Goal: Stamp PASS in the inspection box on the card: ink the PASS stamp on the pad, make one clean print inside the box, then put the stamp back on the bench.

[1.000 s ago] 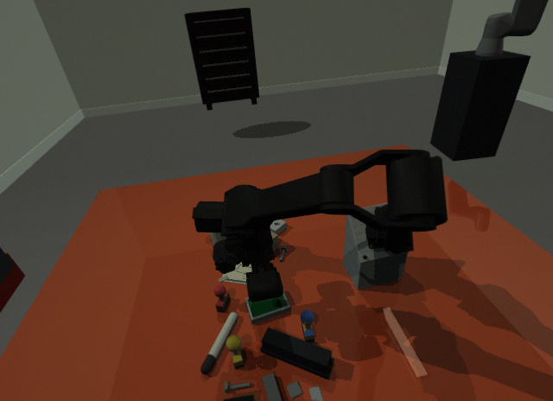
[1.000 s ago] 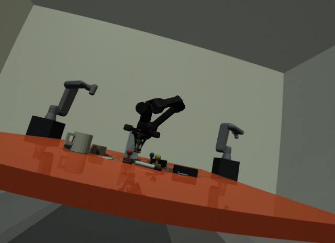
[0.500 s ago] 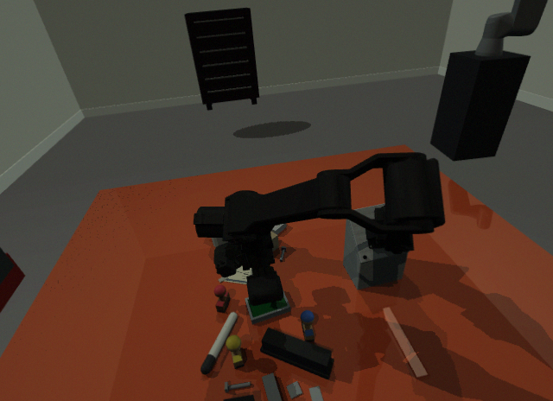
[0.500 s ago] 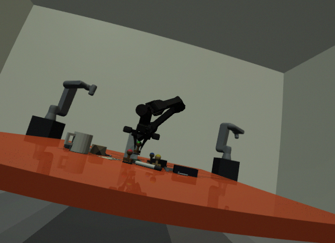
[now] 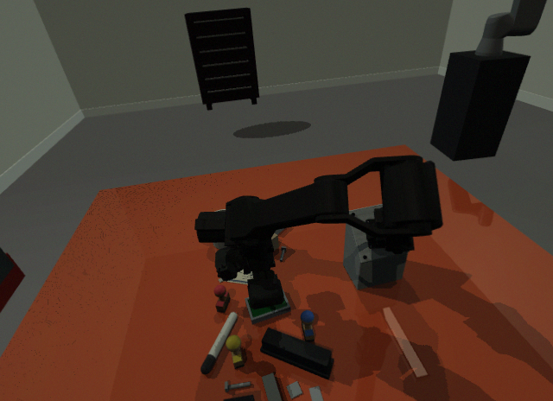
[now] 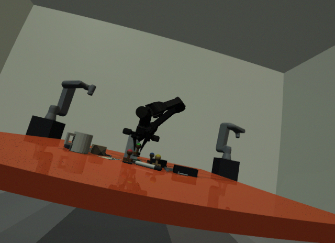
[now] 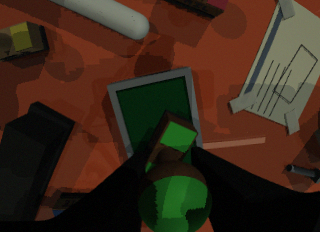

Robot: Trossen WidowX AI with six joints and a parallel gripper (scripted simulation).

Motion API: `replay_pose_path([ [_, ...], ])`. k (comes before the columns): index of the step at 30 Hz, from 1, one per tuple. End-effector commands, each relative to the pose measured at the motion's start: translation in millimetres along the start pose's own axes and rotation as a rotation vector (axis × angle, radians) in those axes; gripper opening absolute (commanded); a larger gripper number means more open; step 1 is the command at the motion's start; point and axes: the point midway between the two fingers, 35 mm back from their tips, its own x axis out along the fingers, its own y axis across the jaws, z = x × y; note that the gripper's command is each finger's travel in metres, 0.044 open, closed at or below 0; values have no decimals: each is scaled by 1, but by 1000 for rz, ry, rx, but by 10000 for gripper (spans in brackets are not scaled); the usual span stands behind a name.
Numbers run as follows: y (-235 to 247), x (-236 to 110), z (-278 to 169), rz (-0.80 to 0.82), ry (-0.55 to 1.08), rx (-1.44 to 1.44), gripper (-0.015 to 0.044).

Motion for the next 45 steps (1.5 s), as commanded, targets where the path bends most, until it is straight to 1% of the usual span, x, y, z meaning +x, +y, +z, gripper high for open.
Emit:
replay_pose_path([
  [1, 0, 4, -2, 4, 5, 7, 0],
  [18, 1, 15, -3, 6, 5, 6, 0],
  [45, 1, 19, -3, 6, 5, -1, 0],
])
